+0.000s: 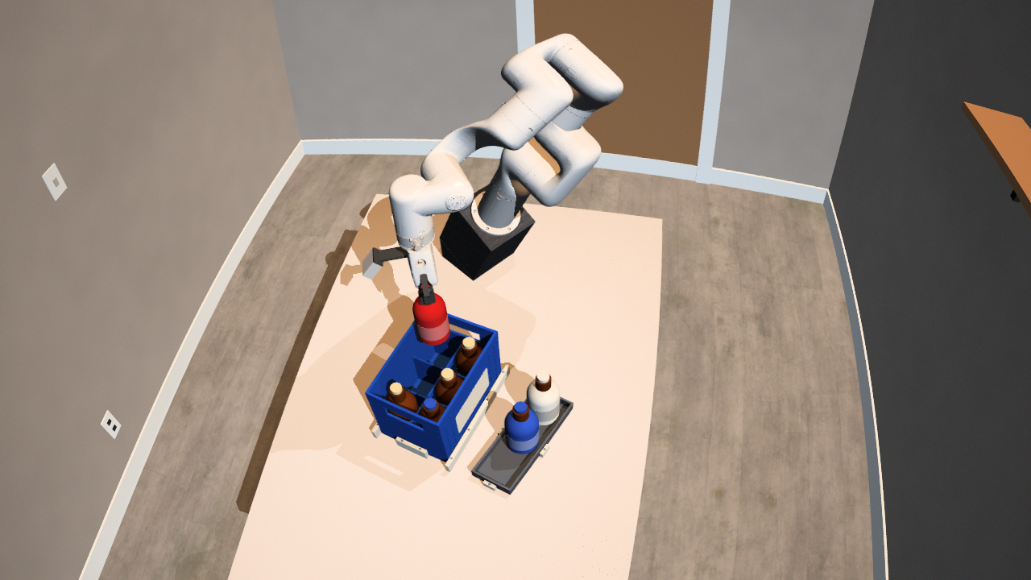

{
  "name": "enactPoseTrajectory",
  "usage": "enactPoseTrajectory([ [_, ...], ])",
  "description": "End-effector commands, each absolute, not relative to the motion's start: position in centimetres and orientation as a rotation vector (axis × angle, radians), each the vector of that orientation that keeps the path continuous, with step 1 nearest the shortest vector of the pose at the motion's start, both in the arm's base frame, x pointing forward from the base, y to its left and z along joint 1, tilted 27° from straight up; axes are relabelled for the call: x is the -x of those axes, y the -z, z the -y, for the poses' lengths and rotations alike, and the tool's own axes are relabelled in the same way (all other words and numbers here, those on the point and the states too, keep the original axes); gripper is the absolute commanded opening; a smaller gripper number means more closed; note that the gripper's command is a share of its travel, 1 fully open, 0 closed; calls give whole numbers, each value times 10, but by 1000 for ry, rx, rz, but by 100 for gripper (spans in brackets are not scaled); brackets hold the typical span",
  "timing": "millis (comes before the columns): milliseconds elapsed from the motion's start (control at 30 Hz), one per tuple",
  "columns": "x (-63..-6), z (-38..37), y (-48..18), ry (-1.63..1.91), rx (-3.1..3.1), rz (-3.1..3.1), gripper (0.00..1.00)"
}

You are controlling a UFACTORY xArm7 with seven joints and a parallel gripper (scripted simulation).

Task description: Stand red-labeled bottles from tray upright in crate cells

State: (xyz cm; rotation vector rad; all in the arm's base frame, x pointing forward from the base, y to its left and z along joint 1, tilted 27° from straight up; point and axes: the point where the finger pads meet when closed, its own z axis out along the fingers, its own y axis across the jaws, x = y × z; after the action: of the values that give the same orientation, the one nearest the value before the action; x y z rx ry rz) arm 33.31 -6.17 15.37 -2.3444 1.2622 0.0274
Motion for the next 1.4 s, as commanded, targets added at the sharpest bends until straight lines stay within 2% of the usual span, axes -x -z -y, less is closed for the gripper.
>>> enactPoseTrajectory([
  [0, -334, 63, -155, -21, 2343, -1263, 0],
  [1367, -340, 50, -128, -21, 2343, -1263, 0],
])
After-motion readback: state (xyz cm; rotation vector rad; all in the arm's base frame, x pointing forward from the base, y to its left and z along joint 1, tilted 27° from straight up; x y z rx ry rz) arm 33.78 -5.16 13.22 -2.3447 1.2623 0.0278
